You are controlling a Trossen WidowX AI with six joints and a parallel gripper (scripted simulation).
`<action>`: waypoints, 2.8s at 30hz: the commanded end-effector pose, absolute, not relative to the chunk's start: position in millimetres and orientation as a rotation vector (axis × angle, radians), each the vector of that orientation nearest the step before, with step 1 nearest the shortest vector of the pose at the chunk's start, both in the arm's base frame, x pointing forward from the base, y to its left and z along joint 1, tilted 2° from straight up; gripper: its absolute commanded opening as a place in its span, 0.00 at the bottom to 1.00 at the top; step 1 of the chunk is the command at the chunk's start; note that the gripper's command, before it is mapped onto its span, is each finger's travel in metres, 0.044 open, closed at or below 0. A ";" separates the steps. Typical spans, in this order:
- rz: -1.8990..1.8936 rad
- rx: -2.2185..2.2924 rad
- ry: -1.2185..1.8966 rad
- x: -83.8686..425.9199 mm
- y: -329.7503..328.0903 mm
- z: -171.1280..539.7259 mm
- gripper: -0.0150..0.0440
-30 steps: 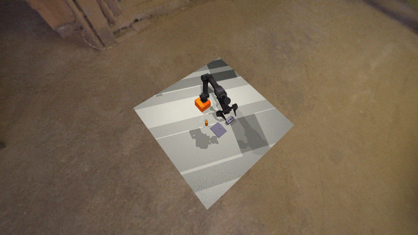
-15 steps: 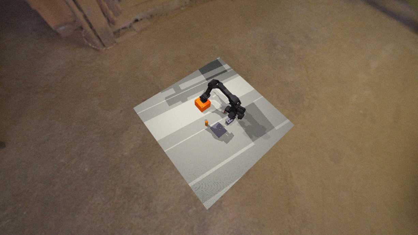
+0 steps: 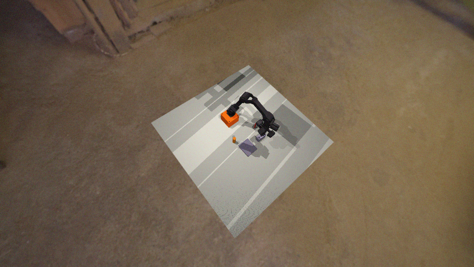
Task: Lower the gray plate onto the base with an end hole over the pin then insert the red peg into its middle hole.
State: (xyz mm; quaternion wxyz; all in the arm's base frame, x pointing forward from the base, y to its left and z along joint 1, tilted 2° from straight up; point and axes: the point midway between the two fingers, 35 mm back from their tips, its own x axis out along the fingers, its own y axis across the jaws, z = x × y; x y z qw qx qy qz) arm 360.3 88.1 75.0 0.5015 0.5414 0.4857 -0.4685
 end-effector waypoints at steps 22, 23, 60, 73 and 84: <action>-1.173 1.285 1.191 358.3 85.3 6.8 1.00; -1.173 1.285 1.191 358.5 85.4 5.2 1.00; -1.173 1.285 1.191 359.7 86.8 -37.3 0.60; -1.173 1.285 1.191 361.6 86.9 -29.9 0.25; -1.172 1.285 1.190 367.5 86.5 3.8 0.25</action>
